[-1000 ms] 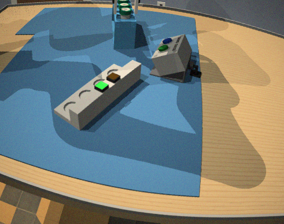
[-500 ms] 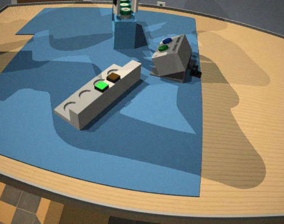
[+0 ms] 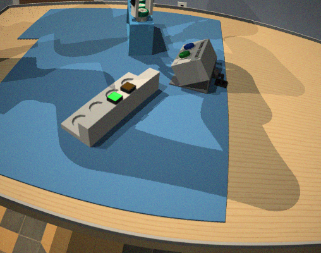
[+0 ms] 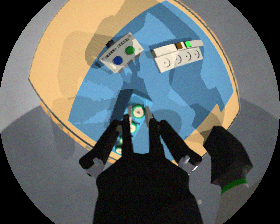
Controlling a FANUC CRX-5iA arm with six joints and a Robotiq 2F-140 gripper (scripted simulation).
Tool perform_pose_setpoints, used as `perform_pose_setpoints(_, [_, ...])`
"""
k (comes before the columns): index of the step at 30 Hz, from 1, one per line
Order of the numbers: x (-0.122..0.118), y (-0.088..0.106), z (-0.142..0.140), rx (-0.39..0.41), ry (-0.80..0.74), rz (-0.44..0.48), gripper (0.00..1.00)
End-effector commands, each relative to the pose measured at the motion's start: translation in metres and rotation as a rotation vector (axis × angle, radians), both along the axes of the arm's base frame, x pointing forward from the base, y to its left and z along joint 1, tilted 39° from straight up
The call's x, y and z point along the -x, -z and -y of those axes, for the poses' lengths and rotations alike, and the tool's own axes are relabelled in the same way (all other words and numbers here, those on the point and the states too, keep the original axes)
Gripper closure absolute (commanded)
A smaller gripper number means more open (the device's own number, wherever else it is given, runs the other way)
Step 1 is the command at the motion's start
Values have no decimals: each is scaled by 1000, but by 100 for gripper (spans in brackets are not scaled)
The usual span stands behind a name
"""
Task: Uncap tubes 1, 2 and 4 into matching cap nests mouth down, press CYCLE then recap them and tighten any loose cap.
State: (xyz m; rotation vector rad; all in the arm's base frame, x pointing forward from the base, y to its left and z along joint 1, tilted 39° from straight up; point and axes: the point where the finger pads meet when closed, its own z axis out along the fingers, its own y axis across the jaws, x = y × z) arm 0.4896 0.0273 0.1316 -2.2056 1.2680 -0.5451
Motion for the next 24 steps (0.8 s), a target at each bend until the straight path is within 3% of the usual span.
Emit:
perform_pose_setpoints(1, [0,0,0,-39,52,-16,100])
perform_pose_setpoints(5, [0,0,0,-77,104,-32,100])
perform_pose_setpoints(20, [-1,1,0,-368,492,-155,100])
perform_pose_setpoints(24, [-1,1,0,-406,543,-172,100])
